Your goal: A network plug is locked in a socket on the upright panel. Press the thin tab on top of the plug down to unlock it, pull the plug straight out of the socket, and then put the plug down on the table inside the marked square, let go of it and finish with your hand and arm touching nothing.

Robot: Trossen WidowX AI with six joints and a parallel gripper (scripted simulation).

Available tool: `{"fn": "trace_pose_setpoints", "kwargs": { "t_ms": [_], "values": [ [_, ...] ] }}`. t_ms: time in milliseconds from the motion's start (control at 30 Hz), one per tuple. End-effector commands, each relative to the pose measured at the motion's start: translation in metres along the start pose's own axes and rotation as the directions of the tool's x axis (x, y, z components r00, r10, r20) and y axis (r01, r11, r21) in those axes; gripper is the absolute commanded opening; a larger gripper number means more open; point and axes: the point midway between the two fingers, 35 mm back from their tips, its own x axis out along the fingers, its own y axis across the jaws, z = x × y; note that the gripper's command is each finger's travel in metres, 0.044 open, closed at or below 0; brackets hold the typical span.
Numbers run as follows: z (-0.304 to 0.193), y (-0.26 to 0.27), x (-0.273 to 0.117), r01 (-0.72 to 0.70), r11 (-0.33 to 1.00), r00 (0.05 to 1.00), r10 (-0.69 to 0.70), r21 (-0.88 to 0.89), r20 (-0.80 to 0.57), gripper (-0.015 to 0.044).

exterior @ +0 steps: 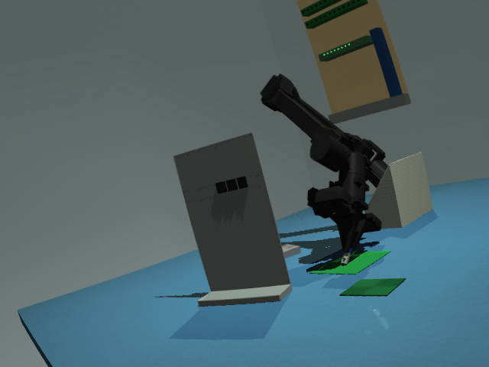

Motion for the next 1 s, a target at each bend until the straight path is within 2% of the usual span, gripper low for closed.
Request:
{"fn": "trace_pose_setpoints", "kwargs": {
  "t_ms": [0, 300, 500, 967],
  "values": [
    [-0.0002, -0.0012, 0.0016, -0.001, 1.000, 1.000, 0.000, -0.006, -0.003, 0.0000],
    [0.0006, -0.0009, 0.0016, 0.000, 1.000, 1.000, 0.000, 0.000, 0.000, 0.0000],
    [0.0006, -0.0009, 0.0016, 0.000, 1.000, 1.000, 0.000, 0.000, 0.000, 0.0156],
    [-0.0002, -0.0001, -0.0068, 0.000, 1.000, 1.000, 0.000, -0.001, -0.002, 0.0156]
  ]
}}
